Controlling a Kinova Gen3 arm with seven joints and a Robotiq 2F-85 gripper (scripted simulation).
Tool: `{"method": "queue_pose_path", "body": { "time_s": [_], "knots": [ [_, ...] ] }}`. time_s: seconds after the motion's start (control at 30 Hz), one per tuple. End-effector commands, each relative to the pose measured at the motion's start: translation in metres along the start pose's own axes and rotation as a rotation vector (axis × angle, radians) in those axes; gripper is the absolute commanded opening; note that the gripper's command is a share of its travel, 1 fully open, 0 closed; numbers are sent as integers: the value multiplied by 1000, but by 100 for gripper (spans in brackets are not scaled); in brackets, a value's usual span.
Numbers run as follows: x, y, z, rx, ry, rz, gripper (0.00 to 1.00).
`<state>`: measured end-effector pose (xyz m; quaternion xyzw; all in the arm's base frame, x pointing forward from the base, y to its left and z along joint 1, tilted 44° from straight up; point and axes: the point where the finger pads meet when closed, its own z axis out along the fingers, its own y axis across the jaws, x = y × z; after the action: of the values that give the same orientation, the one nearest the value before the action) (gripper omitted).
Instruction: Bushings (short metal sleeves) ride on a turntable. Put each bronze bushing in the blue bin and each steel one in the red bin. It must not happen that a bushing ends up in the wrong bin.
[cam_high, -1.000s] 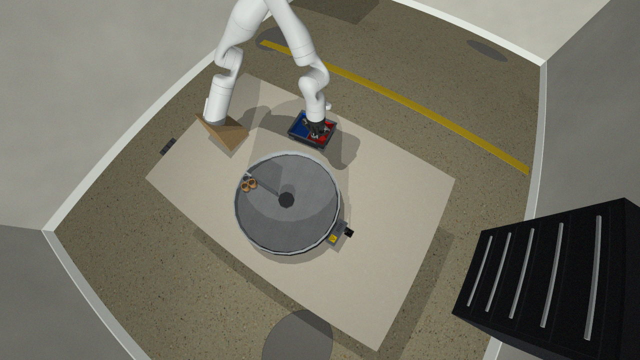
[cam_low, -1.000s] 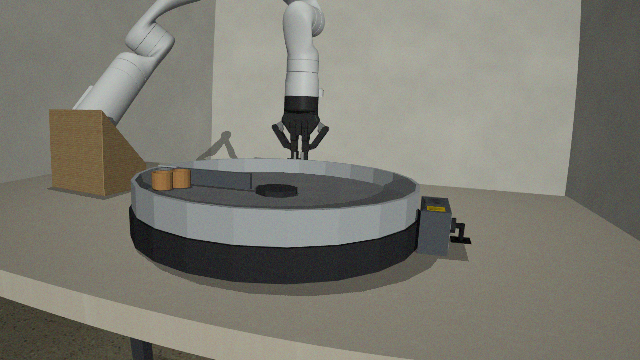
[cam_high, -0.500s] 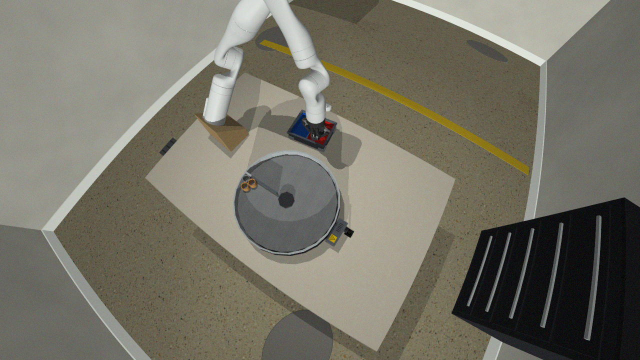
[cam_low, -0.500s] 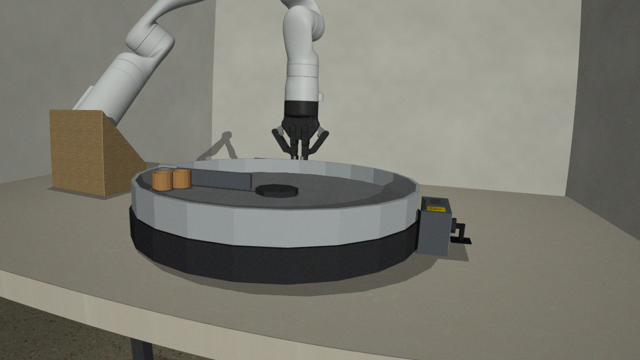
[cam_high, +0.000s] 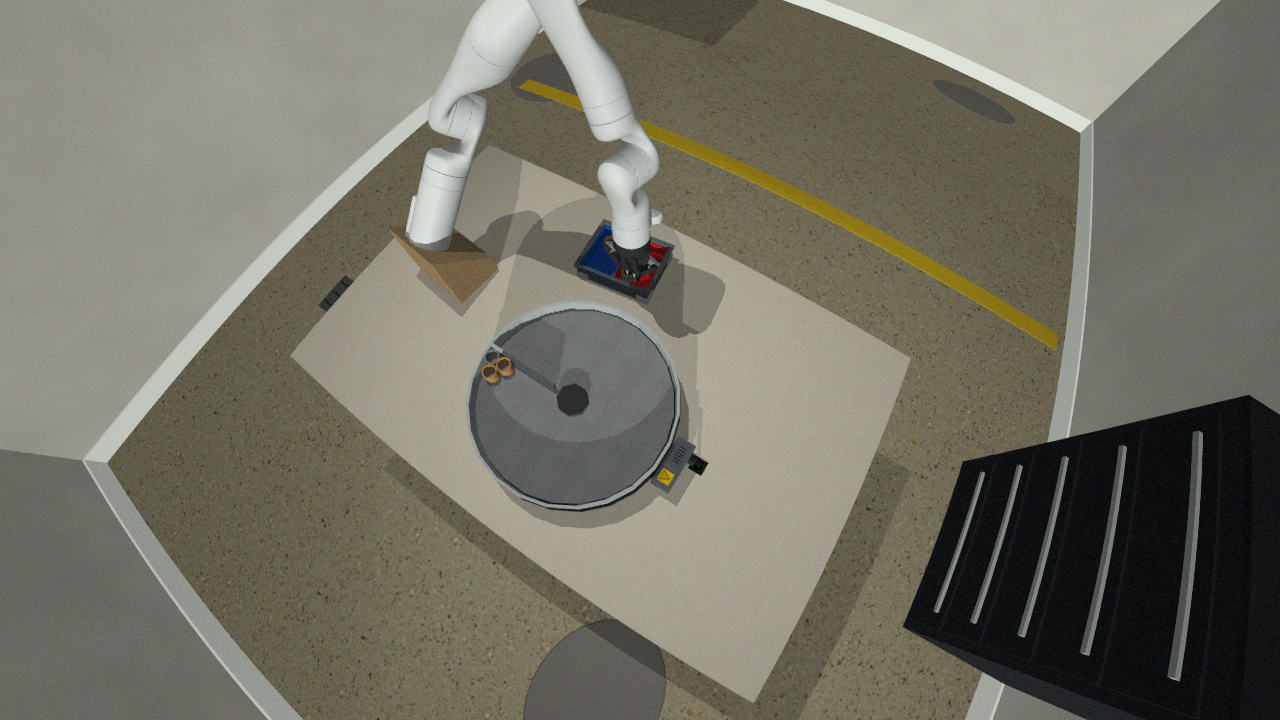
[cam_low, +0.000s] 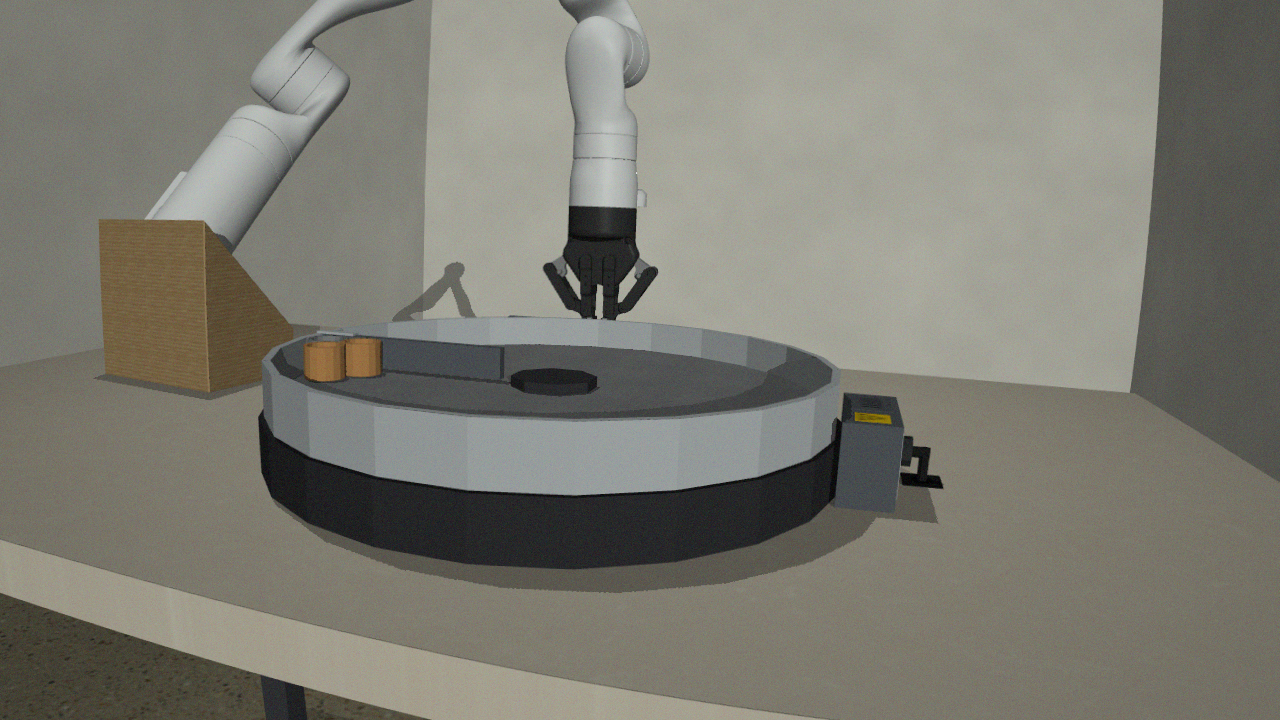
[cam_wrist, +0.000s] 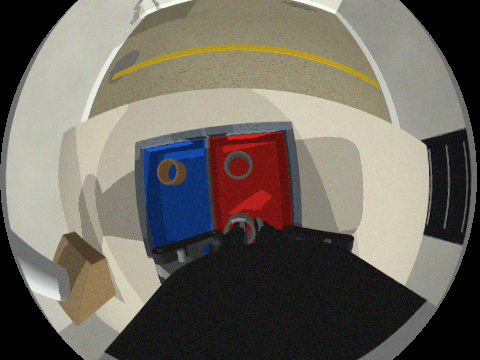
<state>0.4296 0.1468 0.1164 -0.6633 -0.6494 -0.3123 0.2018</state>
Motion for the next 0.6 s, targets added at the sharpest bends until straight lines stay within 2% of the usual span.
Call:
{"method": "queue_pose_path", "body": {
  "time_s": [0.0, 0.57],
  "knots": [
    [0, 0, 2, 1, 1, 0, 0],
    [0, 0, 10, 1, 1, 0, 0]
  ]
}}
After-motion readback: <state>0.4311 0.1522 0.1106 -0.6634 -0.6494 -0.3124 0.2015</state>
